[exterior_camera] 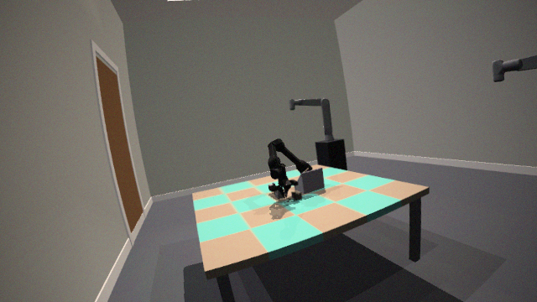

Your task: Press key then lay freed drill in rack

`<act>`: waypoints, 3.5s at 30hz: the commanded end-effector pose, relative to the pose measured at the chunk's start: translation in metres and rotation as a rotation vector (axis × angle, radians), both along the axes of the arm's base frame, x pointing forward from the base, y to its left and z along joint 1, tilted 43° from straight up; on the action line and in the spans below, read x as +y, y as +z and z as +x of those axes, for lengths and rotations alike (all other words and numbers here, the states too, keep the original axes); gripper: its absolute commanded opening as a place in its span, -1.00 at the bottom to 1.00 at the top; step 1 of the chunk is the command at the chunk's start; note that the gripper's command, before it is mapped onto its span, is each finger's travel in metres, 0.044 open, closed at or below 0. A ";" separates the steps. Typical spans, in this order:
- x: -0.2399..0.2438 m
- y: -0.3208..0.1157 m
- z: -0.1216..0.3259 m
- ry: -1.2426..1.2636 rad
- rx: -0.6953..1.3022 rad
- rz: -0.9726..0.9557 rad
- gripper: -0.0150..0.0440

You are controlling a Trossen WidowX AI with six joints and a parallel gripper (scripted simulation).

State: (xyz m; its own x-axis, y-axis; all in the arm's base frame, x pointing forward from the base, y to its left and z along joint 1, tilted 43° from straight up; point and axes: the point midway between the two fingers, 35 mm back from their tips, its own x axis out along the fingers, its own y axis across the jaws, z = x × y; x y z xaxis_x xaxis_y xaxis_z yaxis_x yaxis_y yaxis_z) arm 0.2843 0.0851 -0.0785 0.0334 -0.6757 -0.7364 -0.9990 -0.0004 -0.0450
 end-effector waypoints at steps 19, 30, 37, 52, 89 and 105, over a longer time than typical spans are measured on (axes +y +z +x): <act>0.028 -0.020 0.001 0.001 -0.001 0.007 -0.49; 0.039 -0.029 0.001 0.001 -0.002 0.007 -0.49; 0.047 -0.035 0.001 0.001 -0.002 0.008 -0.49; 0.048 -0.026 0.002 0.001 -0.002 0.008 -0.49; 0.058 -0.009 0.002 0.001 -0.001 0.008 -0.49; 0.063 -0.004 0.002 0.001 -0.001 0.009 -0.49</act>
